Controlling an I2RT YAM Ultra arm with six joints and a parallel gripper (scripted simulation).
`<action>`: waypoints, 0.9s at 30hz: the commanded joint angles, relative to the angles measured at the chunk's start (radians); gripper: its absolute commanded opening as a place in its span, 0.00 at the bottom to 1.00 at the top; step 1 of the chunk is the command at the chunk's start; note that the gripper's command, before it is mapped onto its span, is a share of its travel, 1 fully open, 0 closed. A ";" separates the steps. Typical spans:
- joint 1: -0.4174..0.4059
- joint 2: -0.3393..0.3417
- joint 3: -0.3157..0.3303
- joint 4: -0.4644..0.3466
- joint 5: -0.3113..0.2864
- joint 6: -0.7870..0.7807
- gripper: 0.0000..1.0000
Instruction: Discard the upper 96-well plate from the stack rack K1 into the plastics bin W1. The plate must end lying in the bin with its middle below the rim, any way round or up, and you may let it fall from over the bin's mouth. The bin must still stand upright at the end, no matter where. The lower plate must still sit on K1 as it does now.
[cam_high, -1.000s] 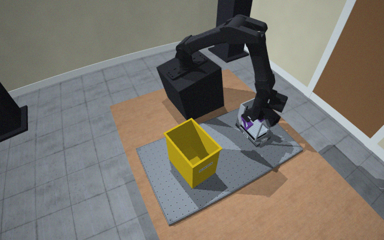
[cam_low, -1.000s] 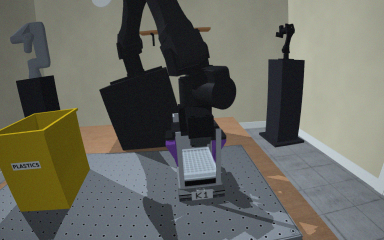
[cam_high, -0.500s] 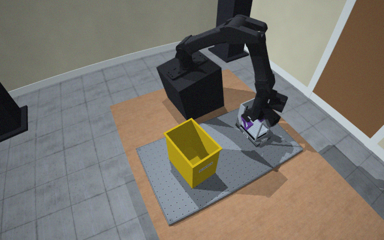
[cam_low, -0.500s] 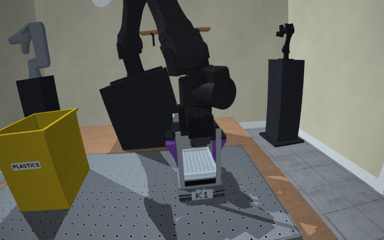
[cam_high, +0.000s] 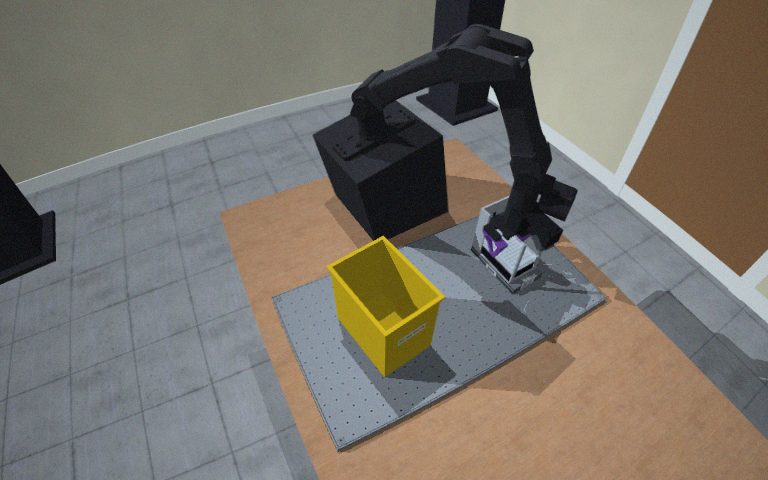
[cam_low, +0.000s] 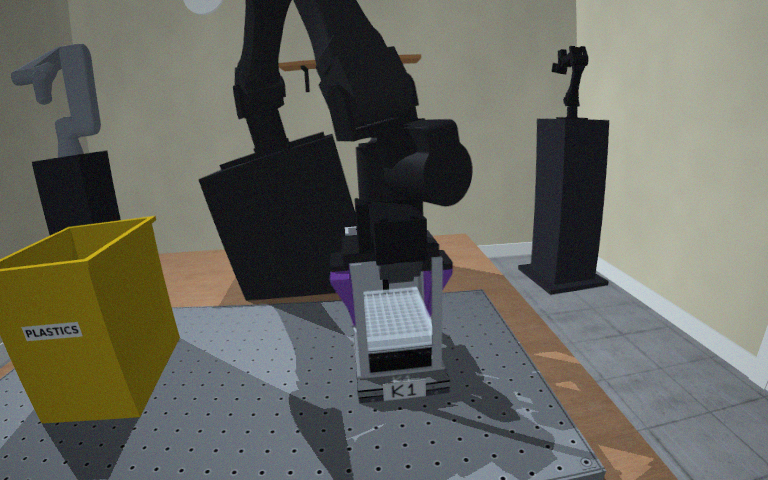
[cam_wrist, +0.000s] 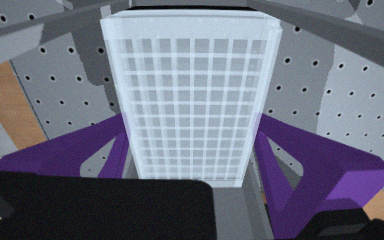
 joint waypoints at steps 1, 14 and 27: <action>0.007 -0.040 0.001 -0.023 0.004 0.005 0.00; 0.016 -0.092 -0.006 -0.070 0.003 0.014 0.00; 0.025 -0.143 -0.008 -0.120 0.002 0.023 0.00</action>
